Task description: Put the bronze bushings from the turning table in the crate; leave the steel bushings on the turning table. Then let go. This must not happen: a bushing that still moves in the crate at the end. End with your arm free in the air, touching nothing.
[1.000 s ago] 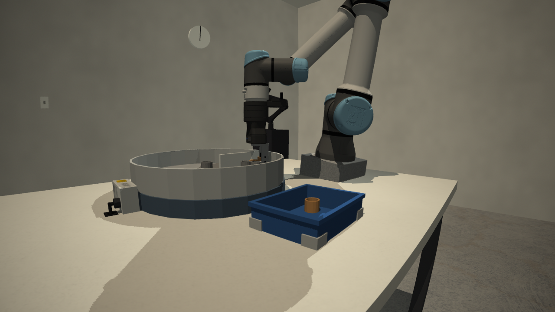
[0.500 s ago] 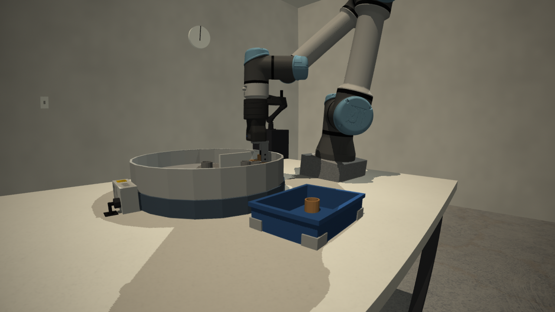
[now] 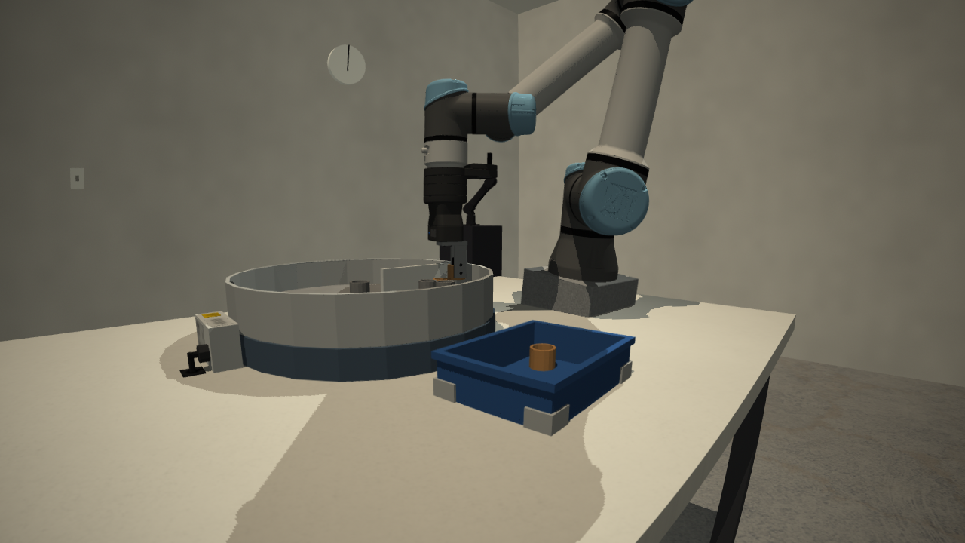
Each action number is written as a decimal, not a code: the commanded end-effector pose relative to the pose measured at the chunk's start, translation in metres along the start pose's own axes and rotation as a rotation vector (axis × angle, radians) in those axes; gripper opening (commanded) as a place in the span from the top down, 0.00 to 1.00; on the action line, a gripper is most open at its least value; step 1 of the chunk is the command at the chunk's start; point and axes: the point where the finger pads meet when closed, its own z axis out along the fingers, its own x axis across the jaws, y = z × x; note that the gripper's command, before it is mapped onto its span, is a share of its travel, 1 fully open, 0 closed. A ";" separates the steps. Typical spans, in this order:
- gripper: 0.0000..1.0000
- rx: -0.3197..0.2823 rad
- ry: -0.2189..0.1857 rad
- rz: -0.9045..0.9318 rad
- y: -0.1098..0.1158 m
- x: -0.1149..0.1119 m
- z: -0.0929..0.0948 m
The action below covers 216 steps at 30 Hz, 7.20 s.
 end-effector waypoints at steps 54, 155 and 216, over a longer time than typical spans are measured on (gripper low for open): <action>1.00 -0.001 0.000 0.000 0.000 0.000 -0.029; 1.00 -0.001 0.001 -0.002 0.054 0.230 -0.081; 1.00 -0.001 0.001 -0.002 0.081 0.345 -0.033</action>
